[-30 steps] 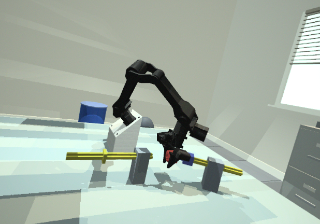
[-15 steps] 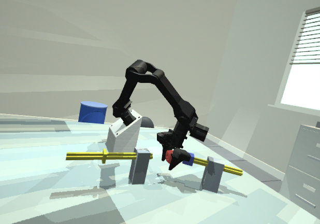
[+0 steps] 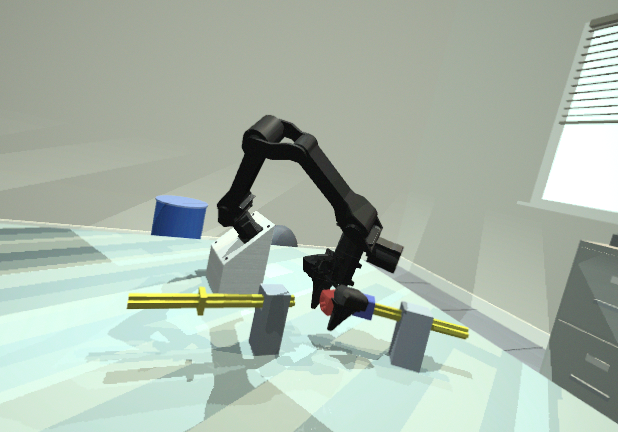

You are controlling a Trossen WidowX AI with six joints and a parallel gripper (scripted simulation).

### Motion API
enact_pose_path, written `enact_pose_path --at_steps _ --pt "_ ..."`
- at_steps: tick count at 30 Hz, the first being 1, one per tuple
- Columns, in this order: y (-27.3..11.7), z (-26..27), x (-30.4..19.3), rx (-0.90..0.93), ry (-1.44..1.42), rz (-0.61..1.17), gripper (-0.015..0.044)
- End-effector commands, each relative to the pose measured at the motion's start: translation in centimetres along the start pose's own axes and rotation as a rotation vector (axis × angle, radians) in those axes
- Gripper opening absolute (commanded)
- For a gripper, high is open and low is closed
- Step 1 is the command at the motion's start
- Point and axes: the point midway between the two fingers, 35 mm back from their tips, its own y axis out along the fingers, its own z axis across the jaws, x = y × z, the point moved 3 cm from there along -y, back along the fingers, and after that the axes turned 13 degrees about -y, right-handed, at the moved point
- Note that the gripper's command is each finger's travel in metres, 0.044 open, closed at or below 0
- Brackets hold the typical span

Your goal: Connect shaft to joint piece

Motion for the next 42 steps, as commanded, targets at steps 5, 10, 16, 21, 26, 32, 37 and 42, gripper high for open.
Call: enact_pose_path --at_steps 5,10,16,21,26,32,37,42 --pt "-2.1 -0.2 0.9 0.03 -0.012 0.157 0.044" --pt "-2.7 -0.3 1.1 0.042 -0.016 0.198 0.044" --pt "-2.7 -0.3 1.1 0.042 -0.016 0.198 0.044" --pt "-3.6 0.1 1.1 0.056 -0.129 0.19 0.044" --pt "-5.0 0.3 1.2 0.074 -0.302 0.189 0.044" --pt "-6.8 0.4 1.5 0.095 -0.509 0.185 0.044" --pt "-8.3 0.5 1.7 0.116 -0.681 0.179 0.044" --pt "-9.8 0.4 2.0 0.136 -0.853 0.172 0.044"
